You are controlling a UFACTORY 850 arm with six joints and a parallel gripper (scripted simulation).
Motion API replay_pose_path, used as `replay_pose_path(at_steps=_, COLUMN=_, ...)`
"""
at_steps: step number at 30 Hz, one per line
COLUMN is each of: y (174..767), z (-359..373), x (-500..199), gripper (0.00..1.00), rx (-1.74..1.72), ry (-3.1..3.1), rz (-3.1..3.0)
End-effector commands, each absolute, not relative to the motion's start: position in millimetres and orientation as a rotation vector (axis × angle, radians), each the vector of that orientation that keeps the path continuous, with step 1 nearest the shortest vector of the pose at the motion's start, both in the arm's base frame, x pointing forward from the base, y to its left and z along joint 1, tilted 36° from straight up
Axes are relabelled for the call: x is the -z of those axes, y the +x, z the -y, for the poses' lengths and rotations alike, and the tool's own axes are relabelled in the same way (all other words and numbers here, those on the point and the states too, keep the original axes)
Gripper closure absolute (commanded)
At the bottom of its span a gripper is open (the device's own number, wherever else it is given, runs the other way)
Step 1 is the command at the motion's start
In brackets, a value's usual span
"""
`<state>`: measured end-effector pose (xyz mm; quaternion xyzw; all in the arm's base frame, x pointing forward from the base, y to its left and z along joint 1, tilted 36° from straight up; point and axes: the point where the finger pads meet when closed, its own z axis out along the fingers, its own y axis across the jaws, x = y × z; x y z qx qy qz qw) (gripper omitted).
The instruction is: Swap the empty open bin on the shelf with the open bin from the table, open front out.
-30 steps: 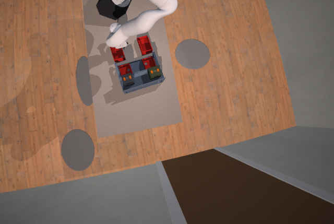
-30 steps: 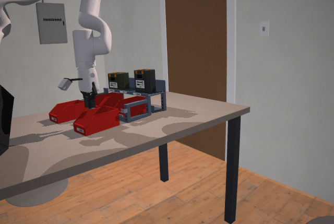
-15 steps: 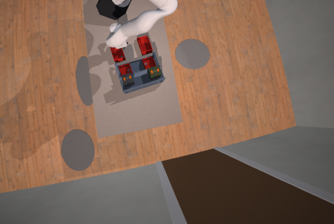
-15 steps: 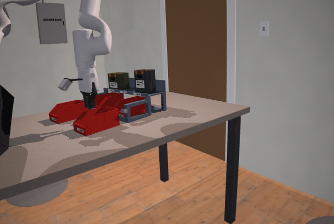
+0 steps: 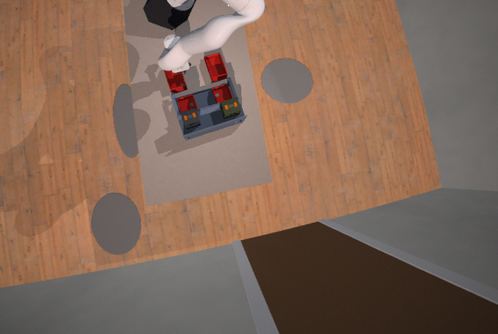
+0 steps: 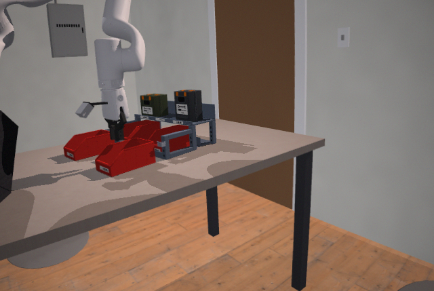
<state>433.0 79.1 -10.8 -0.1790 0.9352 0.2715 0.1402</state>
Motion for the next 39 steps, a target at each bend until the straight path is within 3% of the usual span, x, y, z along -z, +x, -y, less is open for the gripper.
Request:
replay_pose_path(at_steps=1, y=433.6, z=-78.8, x=10.5, gripper=0.74, rx=-0.784, ry=-0.517, rz=-2.701)
replay_pose_path(at_steps=39, y=436.4, z=-88.0, x=24.0, gripper=0.74, rx=-0.784, ry=-0.517, rz=-2.701)
